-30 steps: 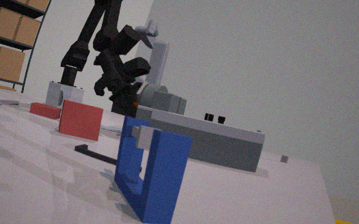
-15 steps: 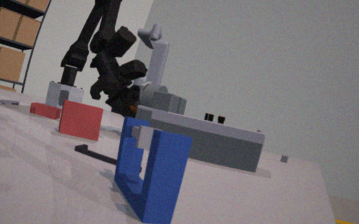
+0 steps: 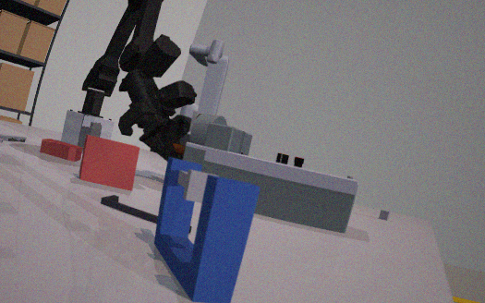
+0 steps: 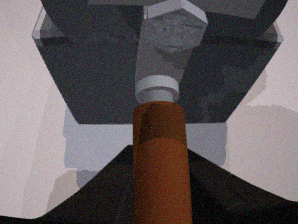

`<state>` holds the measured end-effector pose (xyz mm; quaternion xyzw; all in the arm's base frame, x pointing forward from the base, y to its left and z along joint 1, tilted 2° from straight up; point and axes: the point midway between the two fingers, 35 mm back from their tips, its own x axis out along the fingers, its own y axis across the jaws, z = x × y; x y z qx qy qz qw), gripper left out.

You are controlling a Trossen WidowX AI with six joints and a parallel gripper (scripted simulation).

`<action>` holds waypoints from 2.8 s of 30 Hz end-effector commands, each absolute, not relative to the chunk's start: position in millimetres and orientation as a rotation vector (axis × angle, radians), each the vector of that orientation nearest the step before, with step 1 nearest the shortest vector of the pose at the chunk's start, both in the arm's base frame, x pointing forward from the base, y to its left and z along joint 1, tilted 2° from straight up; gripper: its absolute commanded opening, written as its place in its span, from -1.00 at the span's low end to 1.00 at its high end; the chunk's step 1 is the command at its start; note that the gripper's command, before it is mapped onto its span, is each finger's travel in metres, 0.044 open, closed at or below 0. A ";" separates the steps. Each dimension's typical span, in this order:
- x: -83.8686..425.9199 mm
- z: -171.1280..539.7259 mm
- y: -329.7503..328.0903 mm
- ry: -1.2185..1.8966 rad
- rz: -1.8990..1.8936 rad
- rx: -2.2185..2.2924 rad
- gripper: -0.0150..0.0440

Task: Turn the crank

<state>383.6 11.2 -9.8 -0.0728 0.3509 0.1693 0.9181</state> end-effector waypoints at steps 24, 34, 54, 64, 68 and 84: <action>387.8 -8.6 0.7 0.724 0.327 -0.156 -0.49; 387.9 -8.4 0.7 0.724 0.327 -0.156 -0.49; 388.1 -8.0 0.7 0.724 0.327 -0.156 -0.49; 388.3 -7.7 0.7 0.723 0.327 -0.156 -0.49; 388.3 -7.7 0.7 0.723 0.327 -0.156 -0.49; 388.4 -7.5 0.7 0.723 0.327 -0.156 -0.49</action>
